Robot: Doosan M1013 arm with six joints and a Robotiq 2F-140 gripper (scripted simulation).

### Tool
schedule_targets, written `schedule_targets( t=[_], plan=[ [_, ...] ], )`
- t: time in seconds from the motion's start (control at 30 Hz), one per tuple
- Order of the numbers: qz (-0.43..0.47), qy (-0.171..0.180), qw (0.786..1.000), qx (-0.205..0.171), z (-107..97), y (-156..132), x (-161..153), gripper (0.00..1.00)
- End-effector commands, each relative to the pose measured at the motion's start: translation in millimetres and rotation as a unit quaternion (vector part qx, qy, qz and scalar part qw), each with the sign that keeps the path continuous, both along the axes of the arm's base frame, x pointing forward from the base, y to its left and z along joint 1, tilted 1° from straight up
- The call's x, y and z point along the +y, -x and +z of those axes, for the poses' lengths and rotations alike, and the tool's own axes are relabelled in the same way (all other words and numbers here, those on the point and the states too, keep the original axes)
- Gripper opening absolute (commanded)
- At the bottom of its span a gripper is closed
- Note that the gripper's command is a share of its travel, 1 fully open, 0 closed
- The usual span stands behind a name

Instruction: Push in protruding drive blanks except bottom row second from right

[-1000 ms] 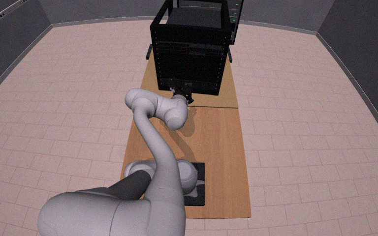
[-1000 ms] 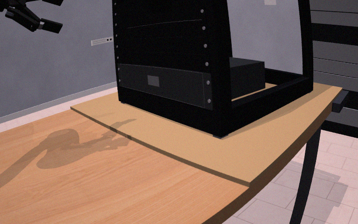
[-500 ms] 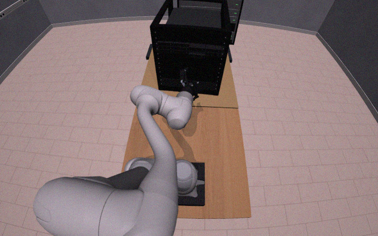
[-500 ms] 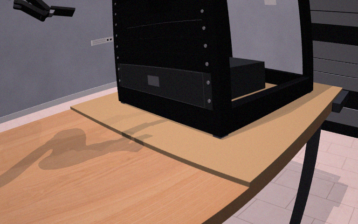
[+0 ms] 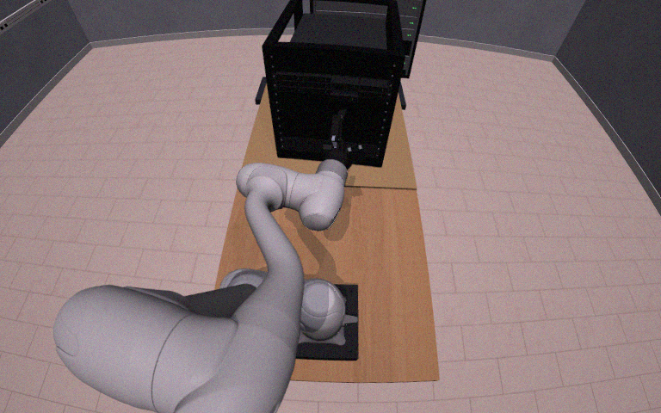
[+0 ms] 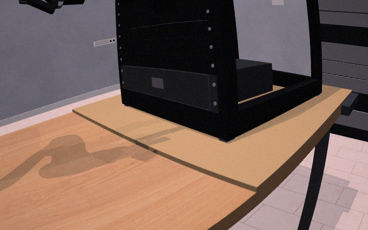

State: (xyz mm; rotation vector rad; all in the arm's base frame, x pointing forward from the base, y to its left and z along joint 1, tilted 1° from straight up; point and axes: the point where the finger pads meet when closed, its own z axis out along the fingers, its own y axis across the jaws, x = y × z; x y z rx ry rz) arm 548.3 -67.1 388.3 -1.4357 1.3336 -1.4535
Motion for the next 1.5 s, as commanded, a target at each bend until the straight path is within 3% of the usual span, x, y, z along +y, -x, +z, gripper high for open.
schedule_targets(
  t=[0.0, 0.33, 0.67, 1.47],
  plan=[
    [0.049, -0.042, 0.997, -0.035, 9, 0, -11, 1.0],
    [0.048, -0.093, 0.992, -0.065, 20, 1, -23, 1.0],
    [0.048, -0.116, 0.989, -0.077, 25, 3, -28, 1.0],
    [0.049, -0.126, 0.987, -0.082, 27, 3, -30, 1.0]
  ],
)
